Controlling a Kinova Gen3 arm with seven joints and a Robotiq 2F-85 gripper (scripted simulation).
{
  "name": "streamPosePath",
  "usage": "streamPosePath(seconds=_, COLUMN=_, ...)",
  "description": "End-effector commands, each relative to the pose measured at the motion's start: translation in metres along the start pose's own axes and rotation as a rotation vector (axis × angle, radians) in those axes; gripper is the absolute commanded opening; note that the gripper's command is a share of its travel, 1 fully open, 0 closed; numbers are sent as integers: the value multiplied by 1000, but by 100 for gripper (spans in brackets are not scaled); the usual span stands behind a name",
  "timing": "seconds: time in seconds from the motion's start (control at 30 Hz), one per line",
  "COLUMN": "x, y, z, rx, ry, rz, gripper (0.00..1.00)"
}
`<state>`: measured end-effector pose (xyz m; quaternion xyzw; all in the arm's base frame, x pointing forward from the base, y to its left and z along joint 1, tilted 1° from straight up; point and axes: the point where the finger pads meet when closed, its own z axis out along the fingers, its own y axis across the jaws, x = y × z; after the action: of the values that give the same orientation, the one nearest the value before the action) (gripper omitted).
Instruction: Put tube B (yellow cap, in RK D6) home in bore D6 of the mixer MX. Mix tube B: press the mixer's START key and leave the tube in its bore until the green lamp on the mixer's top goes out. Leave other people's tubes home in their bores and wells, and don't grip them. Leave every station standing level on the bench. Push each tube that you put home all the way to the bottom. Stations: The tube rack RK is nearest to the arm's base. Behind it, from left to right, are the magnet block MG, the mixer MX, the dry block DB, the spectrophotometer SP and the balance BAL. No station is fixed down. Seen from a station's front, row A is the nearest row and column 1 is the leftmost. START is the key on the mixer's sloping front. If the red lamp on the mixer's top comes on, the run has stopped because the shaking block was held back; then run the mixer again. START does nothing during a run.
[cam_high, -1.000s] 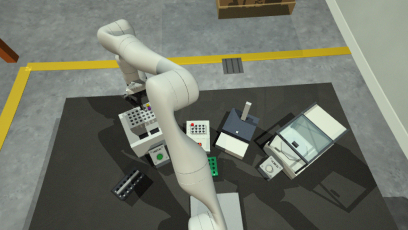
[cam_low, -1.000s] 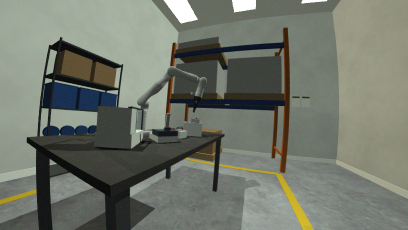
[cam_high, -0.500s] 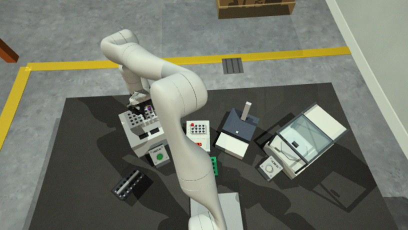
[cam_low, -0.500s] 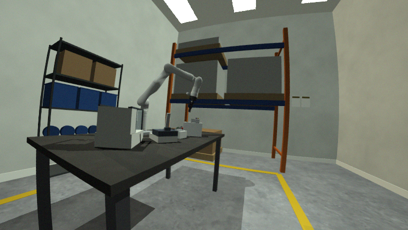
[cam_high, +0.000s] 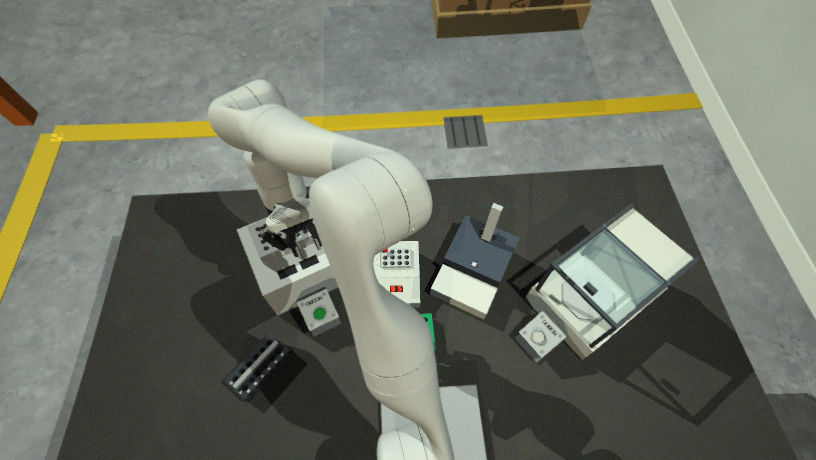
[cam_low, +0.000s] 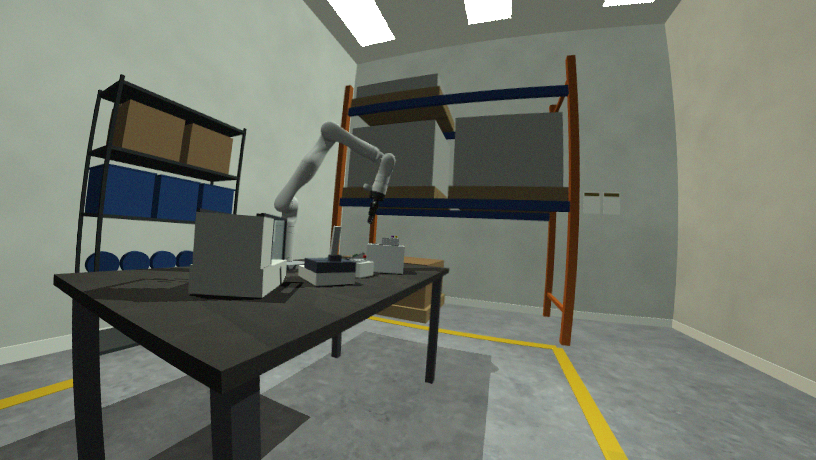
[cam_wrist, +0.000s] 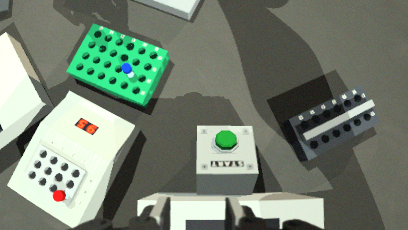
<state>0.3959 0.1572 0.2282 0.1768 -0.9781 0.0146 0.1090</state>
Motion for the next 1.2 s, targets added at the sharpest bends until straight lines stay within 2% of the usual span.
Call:
streamPosePath(seconds=0.0, x=8, y=1, z=1, rx=0, ry=-3, rz=0, gripper=42)
streamPosePath(seconds=1.17, x=109, y=10, z=23, rx=0, ry=-2, rz=0, gripper=42)
